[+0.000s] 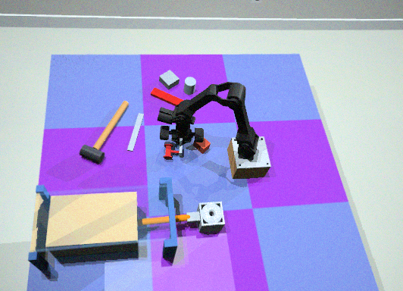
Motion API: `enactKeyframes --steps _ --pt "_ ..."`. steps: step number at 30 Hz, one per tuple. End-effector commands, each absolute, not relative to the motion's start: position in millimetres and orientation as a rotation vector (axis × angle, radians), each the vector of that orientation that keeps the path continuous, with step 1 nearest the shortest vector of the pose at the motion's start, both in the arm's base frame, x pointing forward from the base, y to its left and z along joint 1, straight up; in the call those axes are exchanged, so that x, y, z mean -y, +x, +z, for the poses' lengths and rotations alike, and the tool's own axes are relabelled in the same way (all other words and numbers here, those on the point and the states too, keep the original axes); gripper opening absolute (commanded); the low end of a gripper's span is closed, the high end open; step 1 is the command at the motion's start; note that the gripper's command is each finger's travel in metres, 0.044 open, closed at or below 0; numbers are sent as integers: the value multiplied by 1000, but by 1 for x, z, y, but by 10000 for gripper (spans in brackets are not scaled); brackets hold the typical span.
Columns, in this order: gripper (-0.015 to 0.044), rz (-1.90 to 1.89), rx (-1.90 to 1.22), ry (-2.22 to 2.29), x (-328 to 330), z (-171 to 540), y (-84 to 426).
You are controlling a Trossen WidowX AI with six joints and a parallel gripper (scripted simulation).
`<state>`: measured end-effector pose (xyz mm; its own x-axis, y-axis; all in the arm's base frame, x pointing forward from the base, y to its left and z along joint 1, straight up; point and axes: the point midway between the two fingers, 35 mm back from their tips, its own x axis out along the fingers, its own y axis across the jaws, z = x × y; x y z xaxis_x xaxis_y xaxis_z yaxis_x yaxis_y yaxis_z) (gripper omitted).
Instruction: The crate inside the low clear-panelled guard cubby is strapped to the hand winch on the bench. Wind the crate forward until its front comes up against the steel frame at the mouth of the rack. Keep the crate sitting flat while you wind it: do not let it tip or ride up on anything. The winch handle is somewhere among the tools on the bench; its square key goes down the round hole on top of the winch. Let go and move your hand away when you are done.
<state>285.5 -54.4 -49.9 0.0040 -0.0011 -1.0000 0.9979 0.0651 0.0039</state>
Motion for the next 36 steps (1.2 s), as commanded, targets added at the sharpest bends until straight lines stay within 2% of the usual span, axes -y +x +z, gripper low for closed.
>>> enactKeyframes --steps 1,9,18,36 --pt "0 -1147 -1218 1167 57 -18 296" --pt "0 -1146 -1220 1169 55 99 285" --pt "0 -1143 -1216 1168 52 98 287" --pt "0 -1032 -1265 1096 -39 113 295"
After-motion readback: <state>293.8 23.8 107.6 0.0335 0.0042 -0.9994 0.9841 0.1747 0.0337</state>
